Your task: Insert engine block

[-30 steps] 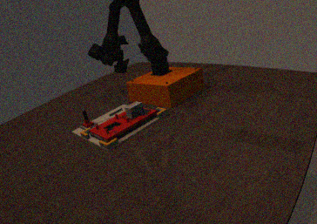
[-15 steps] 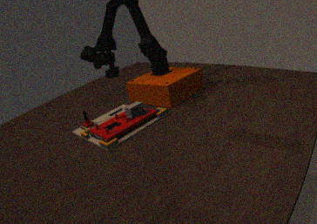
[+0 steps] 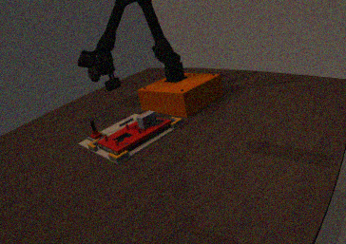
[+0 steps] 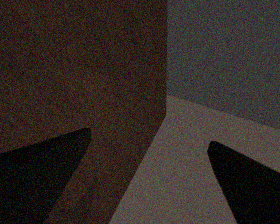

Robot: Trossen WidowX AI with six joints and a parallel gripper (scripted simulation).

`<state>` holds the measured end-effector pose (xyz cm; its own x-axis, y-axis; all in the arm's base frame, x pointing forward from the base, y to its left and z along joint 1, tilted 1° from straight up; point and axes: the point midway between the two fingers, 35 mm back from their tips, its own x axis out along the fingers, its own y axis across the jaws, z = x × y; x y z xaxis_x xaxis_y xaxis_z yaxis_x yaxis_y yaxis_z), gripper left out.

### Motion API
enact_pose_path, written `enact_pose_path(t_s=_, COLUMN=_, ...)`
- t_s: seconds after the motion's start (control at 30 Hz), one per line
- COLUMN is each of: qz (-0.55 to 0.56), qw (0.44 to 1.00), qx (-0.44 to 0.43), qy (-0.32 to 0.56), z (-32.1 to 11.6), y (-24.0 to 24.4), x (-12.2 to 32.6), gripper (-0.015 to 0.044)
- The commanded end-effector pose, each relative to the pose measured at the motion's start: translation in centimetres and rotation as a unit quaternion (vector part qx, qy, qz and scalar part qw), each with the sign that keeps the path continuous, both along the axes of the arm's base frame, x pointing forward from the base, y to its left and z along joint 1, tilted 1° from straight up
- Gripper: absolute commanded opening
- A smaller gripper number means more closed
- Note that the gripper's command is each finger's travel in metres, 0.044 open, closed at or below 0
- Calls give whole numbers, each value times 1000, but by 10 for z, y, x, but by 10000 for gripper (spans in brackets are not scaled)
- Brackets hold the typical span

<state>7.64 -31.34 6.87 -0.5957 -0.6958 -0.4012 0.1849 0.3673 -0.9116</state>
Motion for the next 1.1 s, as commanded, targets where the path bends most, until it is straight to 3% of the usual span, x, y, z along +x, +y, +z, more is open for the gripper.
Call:
enact_pose_path(t_s=0.0, qz=62, qw=997, qx=38, qy=-6, z=-1, y=7, x=31, gripper=440)
enact_pose_path(t_s=0.53, qz=290, qw=939, qx=187, qy=8, z=-11, y=70, x=134, gripper=440)
enact_pose_path(t_s=1.07, qz=492, qw=809, qx=318, qy=54, z=-12, y=175, x=199, gripper=440)
